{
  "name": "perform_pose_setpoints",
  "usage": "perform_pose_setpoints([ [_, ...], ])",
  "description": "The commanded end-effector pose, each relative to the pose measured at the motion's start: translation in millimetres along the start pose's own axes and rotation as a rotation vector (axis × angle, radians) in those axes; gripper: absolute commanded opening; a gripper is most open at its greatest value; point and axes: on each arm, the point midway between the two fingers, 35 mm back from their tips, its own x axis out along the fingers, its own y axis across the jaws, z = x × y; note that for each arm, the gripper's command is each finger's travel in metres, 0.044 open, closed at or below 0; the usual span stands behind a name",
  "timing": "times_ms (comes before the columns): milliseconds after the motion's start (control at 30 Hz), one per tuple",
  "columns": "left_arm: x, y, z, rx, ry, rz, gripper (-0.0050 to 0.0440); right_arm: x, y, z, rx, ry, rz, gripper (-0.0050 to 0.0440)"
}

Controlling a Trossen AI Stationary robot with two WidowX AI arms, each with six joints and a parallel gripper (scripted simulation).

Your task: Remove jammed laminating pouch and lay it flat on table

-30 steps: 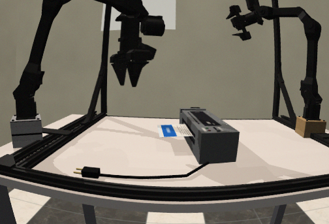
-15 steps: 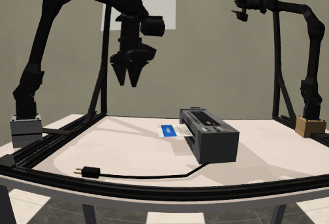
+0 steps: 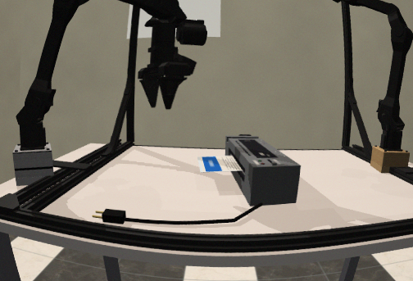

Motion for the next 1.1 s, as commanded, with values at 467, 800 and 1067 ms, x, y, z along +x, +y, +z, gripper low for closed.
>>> perform_pose_setpoints([
  [467, -31.2, -116.4, 55.9, 0.403, -0.242, -0.317, 0.044, -8.7, -0.5, 2.0, 0.0, -0.029, -0.006, 0.044],
  [800, -86.4, -200.9, 95.3, 0.718, -0.54, -0.502, 0.044, -8.7, -0.5, 2.0, 0.0, -0.029, -0.006, 0.044],
  [1067, -90.0, -200.2, 94.9, 0.744, -0.563, -0.503, 0.044, -8.7, -0.5, 2.0, 0.0, -0.029, -0.006, 0.044],
])
